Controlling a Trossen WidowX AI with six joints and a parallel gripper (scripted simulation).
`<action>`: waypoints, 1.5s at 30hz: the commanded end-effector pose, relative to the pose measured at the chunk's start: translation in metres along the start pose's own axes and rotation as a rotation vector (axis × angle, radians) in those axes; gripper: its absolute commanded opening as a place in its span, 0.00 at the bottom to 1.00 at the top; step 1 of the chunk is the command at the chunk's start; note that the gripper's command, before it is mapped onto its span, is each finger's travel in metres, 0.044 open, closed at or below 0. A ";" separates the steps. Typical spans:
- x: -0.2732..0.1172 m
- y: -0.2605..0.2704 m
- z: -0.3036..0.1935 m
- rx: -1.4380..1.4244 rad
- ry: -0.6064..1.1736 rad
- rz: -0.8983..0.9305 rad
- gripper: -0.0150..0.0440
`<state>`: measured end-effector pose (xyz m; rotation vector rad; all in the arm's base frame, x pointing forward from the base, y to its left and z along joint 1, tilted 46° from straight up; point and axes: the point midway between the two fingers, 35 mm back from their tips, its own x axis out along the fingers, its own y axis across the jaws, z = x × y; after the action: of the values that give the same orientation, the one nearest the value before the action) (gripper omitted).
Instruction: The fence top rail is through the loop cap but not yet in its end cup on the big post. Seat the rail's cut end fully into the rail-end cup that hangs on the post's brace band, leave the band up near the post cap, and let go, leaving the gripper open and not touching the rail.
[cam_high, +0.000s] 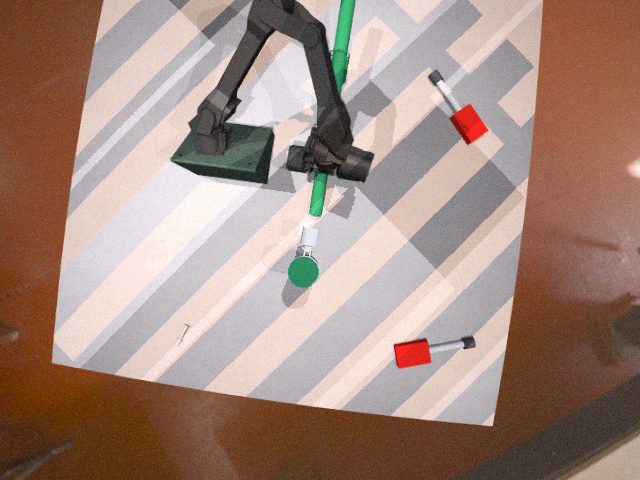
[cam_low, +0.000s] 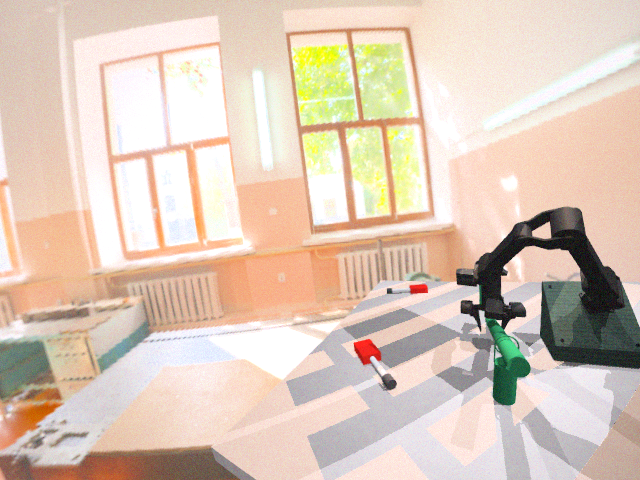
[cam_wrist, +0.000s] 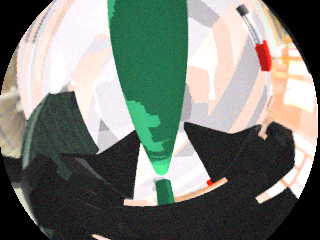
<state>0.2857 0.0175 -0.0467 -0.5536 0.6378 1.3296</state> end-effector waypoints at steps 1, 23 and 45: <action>0.001 0.001 0.001 0.004 -0.005 0.001 0.63; -0.009 0.000 -0.002 0.003 0.016 0.000 0.25; -0.087 0.005 -0.017 0.014 0.301 0.006 0.25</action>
<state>0.2682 -0.0537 0.0025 -0.7448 0.8929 1.2582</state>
